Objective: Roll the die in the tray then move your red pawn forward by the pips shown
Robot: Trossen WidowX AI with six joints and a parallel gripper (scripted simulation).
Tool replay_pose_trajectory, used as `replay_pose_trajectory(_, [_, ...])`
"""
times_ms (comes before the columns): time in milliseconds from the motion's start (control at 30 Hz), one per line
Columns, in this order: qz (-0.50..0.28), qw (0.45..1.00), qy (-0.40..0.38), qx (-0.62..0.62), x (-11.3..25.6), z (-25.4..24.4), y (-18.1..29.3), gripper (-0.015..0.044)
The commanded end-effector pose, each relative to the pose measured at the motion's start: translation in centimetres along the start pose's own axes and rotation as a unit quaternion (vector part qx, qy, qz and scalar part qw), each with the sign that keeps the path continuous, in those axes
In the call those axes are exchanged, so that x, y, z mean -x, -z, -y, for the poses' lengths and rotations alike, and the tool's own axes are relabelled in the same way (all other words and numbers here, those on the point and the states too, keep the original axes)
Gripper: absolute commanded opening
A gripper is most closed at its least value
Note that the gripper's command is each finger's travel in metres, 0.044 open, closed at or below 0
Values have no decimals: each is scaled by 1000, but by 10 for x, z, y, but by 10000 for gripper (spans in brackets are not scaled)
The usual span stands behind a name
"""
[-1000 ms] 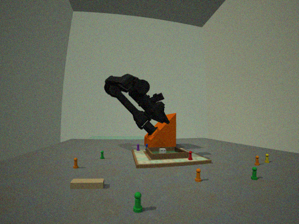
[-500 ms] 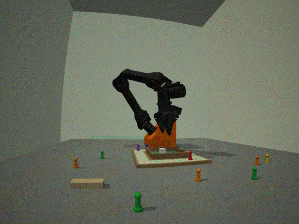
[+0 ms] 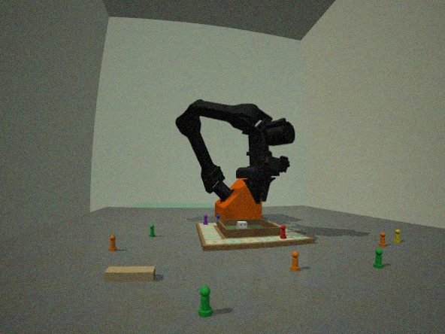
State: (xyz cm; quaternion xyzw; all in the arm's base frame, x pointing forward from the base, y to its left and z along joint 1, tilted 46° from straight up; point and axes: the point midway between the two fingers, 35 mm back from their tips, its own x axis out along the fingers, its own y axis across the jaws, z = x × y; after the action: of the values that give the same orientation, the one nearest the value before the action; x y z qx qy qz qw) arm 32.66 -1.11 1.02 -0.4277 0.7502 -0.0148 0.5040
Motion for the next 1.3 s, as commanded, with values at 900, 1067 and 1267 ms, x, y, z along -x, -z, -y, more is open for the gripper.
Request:
replay_pose_trajectory(900, [6,884,31,-466,-36,24,-72,200])
replay_pose_trajectory(1067, [6,884,32,-466,-39,24,-71,200])
replay_pose_trajectory(1267, [6,884,32,-466,-48,25,-72,200])
